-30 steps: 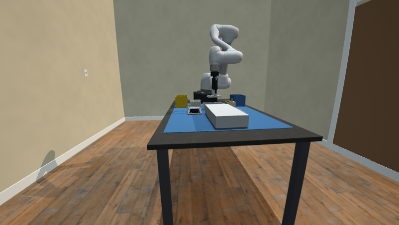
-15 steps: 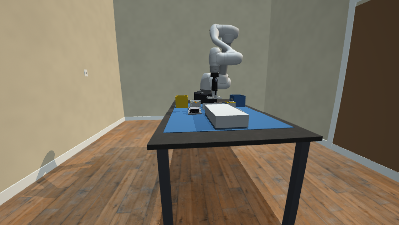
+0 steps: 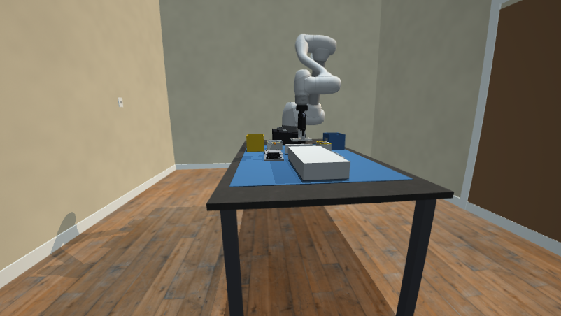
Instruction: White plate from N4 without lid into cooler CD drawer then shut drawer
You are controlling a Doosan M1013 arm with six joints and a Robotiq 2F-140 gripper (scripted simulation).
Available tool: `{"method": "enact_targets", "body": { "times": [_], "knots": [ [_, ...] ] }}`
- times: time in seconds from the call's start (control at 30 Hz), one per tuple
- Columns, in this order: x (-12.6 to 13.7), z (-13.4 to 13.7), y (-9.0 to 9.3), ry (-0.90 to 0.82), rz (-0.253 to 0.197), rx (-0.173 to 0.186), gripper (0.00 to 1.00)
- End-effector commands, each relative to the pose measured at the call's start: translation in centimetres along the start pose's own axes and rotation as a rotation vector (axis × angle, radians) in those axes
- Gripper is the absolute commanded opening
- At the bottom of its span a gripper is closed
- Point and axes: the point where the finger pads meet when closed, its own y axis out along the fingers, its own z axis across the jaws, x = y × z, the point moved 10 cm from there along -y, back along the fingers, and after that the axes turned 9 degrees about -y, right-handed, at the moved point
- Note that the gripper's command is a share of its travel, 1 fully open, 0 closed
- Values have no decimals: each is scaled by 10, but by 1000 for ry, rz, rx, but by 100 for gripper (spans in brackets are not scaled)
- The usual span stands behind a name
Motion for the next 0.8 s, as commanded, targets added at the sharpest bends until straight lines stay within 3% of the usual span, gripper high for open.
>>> {"method": "enact_targets", "body": {
  "times": [0.0, 0.77],
  "knots": [
    [-3, -2, 9, 1, 3, -1, 0],
    [-4, -3, 37, 1, 3, -1, 0]
  ]
}}
